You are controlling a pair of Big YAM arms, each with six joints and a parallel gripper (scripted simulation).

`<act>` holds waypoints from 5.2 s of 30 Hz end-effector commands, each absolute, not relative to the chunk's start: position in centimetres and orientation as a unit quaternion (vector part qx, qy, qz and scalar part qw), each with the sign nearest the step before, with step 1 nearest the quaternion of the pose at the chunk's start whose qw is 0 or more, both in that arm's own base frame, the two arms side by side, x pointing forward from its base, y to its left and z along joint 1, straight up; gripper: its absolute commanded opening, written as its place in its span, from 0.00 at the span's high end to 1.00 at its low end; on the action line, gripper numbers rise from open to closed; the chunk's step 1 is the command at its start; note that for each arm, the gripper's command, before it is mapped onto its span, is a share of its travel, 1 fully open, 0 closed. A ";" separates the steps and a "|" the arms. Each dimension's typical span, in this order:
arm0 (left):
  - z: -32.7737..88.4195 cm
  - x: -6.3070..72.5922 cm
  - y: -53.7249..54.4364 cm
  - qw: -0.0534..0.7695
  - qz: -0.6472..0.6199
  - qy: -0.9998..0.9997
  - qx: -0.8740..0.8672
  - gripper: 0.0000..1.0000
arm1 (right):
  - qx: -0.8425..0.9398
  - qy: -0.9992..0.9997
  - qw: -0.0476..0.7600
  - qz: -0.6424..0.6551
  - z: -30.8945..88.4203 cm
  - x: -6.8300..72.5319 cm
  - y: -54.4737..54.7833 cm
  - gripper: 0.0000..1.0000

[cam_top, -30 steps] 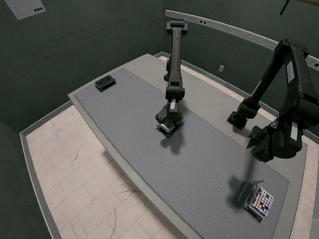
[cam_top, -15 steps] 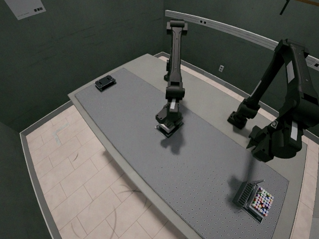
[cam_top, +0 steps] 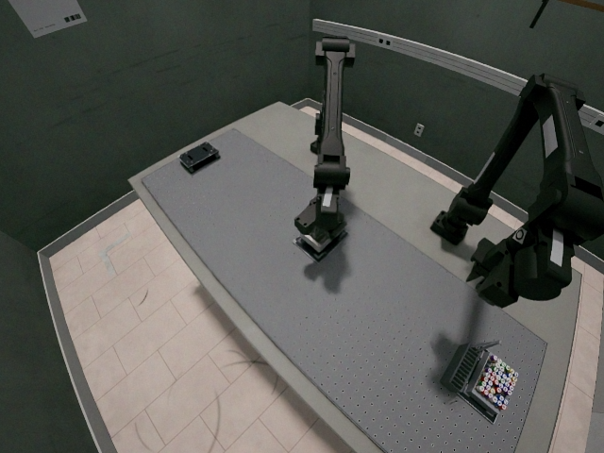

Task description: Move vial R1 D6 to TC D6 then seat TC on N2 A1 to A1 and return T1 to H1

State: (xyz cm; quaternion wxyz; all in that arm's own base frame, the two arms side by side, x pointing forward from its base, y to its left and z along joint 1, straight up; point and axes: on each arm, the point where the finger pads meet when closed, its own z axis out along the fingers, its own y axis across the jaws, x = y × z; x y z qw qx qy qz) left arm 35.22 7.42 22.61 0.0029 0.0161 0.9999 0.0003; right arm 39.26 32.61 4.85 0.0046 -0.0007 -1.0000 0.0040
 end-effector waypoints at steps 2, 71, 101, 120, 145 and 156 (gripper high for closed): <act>23.8 36.0 7.7 0.018 0.004 1.000 0.008 0.76 | -0.001 -0.999 -0.027 -0.023 9.1 41.0 34.6 1.00; 23.8 36.0 7.7 0.018 0.004 1.000 0.008 0.76 | -0.001 -1.000 -0.023 -0.020 11.4 41.0 34.6 1.00; 23.8 36.0 7.7 0.018 0.004 1.000 0.008 0.76 | -0.009 -1.000 -0.013 -0.009 10.1 41.6 26.4 1.00; 23.8 36.0 7.7 0.018 0.004 1.000 0.008 0.76 | -0.009 -1.000 -0.015 -0.009 10.0 42.0 23.6 1.00; 23.8 36.0 7.7 0.018 0.004 1.000 0.008 0.76 | -0.009 -1.000 -0.015 -0.008 10.0 42.3 19.8 1.00; 23.8 36.0 7.7 0.018 0.004 1.000 0.008 0.76 | -0.009 -1.000 -0.016 -0.007 10.0 42.5 18.3 1.00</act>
